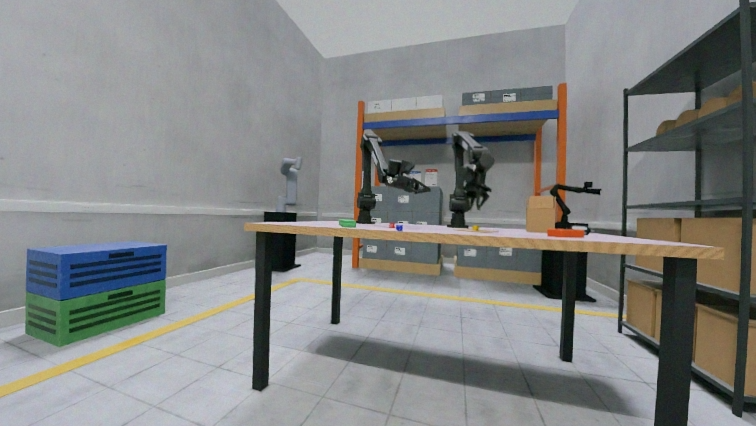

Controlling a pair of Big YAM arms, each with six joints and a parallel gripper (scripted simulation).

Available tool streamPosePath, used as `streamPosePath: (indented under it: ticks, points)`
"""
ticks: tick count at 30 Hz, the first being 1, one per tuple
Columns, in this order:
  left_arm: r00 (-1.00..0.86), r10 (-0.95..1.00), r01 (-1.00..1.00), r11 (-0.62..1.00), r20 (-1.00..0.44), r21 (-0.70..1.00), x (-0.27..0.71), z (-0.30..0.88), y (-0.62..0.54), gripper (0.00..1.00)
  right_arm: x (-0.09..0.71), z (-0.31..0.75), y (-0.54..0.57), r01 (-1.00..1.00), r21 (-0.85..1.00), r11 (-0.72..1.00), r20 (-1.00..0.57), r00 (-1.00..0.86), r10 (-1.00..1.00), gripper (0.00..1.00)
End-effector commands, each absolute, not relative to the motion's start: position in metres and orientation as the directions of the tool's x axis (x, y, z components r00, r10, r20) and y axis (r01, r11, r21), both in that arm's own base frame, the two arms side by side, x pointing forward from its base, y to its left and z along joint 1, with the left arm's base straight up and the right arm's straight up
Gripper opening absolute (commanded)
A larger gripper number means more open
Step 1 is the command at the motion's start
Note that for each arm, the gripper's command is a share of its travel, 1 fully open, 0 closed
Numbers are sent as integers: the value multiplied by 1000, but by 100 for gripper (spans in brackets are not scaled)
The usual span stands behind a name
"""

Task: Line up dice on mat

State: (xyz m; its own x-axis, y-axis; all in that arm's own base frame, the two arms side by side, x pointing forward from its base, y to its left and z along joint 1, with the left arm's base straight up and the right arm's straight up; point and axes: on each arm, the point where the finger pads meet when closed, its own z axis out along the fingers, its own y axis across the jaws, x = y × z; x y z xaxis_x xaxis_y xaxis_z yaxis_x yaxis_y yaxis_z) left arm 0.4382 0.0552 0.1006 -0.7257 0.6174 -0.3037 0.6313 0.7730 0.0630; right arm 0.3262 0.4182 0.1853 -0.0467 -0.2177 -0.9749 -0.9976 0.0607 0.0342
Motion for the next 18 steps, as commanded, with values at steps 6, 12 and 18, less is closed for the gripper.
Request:
streamPosePath:
  ticks: [6, 12, 18]
  points:
    - [-742, 269, 417, 902, -614, -109, 585, 150, -16, 44, 322, 270, 348, -943, 33, 332, -978, -99, -183, 100]
    - [-807, 37, 315, 871, -589, -377, 633, 164, -88, 44, 312, 297, 291, -841, 17, 541, -979, -124, -162, 100]
    - [-911, -142, 87, 851, -387, -518, 652, 148, -141, 44, 300, 307, 243, -732, 11, 681, -981, -139, -134, 100]
